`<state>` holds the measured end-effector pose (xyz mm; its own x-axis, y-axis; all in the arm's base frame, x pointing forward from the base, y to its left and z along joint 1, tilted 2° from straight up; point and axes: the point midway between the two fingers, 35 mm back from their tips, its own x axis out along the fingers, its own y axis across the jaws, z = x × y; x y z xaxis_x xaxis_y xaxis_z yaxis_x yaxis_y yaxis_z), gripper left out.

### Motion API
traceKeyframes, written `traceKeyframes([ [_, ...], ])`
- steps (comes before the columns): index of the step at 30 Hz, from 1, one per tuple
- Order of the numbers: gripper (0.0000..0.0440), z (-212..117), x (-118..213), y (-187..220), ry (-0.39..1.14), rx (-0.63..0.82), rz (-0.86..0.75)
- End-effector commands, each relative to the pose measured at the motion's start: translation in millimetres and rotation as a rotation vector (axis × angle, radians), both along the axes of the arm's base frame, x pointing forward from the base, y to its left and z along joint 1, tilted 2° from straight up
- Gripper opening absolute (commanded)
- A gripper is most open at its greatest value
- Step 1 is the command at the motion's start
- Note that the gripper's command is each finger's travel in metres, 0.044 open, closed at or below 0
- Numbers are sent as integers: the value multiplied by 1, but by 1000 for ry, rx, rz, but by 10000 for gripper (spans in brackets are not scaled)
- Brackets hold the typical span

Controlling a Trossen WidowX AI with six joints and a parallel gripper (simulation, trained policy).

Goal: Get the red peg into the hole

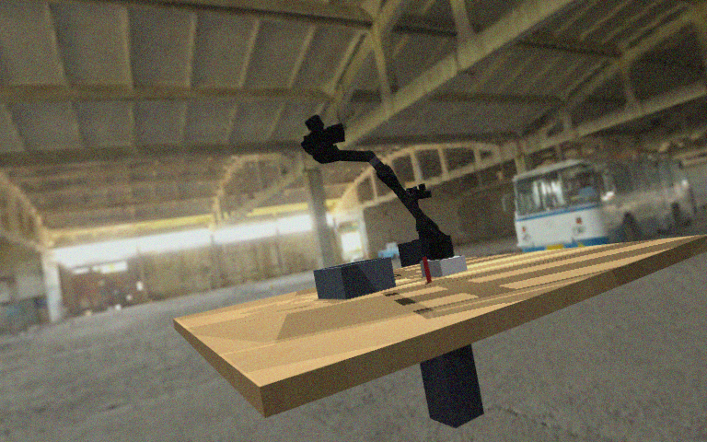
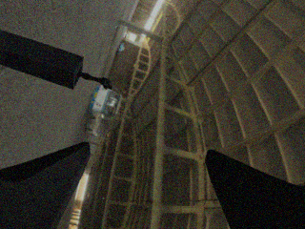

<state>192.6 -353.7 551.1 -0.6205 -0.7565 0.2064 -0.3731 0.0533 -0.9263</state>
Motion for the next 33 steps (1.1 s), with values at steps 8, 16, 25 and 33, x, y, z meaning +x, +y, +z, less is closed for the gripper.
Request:
traceKeyframes([
  [8, 440, -12, 39, -6, 240, 137, 38],
  [16, 440, -26, 79, -6, 486, 259, 89],
  [25, 440, -46, 124, 2, 771, 378, 151],
  [33, 440, -67, 160, 16, 1031, 465, 206],
])
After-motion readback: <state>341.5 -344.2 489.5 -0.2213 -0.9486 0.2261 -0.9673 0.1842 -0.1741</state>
